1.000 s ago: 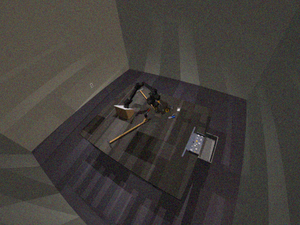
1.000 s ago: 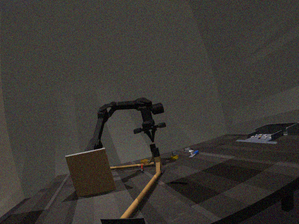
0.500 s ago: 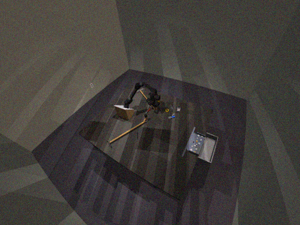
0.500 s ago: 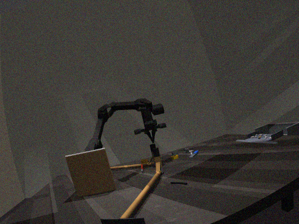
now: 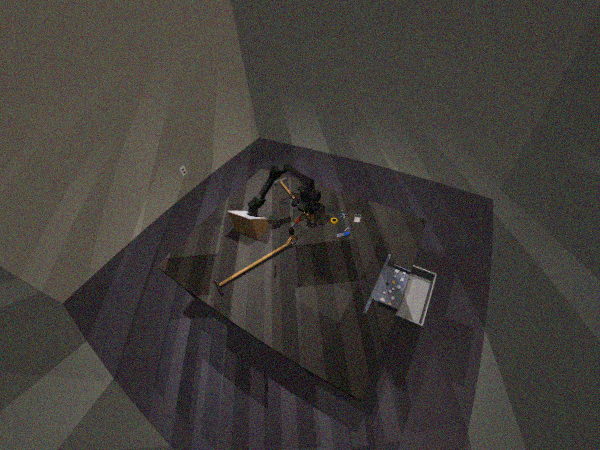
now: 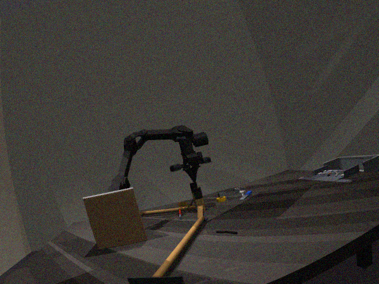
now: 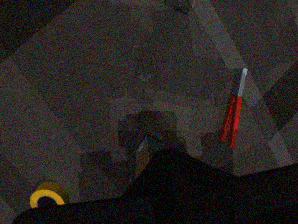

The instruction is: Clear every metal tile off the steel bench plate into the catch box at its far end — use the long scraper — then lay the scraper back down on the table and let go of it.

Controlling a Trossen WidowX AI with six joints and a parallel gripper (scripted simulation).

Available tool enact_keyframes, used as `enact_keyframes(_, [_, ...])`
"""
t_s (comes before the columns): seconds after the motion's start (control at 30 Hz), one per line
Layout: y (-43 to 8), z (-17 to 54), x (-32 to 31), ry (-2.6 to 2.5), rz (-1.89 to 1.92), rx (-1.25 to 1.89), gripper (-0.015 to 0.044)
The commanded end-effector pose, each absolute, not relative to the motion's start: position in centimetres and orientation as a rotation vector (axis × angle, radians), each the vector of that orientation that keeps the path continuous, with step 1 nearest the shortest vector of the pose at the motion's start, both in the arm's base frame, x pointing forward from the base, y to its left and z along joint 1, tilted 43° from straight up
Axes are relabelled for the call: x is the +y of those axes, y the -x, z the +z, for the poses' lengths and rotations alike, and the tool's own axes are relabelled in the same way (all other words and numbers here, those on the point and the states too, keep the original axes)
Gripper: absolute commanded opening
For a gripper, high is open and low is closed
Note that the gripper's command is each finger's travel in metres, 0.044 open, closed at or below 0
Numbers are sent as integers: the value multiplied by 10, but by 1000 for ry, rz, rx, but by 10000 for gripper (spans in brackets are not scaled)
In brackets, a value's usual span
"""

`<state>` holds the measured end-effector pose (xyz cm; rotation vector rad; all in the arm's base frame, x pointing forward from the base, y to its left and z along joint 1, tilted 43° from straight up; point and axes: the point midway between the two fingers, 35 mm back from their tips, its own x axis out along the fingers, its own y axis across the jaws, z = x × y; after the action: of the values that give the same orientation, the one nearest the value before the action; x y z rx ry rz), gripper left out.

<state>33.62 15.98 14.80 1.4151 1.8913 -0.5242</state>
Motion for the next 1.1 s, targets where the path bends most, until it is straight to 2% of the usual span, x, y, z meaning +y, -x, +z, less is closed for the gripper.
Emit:
enact_keyframes(0.0, [-336,148,161,-1385,-467,1893,0])
enact_keyframes(1.07, [-335,142,167,-1048,16,1843,0])
